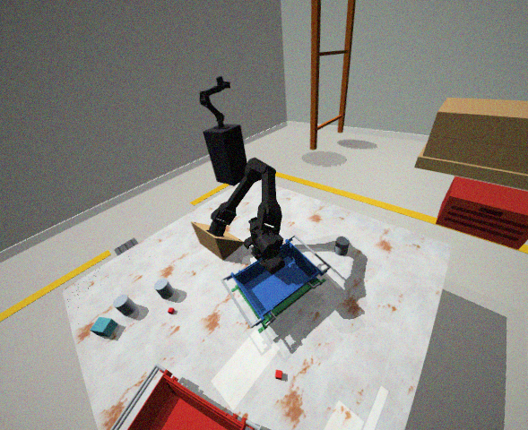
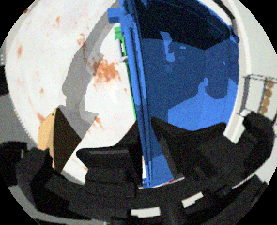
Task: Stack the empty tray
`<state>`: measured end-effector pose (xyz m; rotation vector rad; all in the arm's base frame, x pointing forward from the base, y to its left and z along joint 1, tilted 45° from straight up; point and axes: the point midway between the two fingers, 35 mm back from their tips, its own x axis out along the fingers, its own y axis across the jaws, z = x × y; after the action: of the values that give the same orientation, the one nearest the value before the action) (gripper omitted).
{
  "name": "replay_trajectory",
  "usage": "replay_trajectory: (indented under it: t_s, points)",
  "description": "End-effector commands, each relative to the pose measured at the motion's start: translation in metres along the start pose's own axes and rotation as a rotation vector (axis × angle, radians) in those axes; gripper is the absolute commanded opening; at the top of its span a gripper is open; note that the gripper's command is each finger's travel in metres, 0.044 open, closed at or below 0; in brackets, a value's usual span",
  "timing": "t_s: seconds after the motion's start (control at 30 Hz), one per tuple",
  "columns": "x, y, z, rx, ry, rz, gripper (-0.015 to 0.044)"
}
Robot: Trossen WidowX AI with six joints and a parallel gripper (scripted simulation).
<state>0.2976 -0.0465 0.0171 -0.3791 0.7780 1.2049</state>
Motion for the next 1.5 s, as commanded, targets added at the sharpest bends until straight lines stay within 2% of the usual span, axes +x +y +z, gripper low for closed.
replay_trajectory:
  t_s: [0.0,1.47]
  points:
    - [0.0041,0.0033,0.0025,-0.005,-0.001,0.015,0.0]
    - [0.0128,0.0056,0.0025,-0.005,-0.002,0.015,0.0]
